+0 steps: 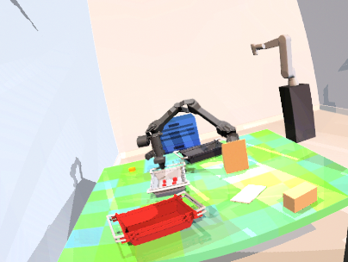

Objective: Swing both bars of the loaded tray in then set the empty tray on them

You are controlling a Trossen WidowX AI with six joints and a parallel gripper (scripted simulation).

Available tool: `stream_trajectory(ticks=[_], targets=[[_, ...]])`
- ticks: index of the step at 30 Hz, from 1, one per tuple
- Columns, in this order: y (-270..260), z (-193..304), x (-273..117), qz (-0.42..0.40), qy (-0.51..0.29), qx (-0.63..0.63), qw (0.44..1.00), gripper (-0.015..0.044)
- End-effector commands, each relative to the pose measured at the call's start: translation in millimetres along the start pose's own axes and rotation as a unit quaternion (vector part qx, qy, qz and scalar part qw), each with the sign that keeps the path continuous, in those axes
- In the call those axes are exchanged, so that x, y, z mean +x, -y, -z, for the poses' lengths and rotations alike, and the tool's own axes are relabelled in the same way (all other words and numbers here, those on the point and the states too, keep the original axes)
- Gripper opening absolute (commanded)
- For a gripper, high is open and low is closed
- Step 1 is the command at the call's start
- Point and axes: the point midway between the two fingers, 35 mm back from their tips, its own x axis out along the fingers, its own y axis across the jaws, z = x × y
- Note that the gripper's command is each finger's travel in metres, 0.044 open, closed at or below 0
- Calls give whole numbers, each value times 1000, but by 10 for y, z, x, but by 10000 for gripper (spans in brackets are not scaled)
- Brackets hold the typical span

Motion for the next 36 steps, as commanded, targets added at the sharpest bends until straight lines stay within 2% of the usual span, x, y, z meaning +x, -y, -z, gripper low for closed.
stream_trajectory(ticks=[1,13,24,33,36], targets=[[-80,-16,-136,1,3,-1,1000,89],[-397,-12,-293,1,3,-1,1000,89],[-733,-12,-76,1,3,-1,1000,89],[-705,-16,-511,0,3,-1,1000,89],[-731,-16,-458,-1,3,-6,1000,89]])
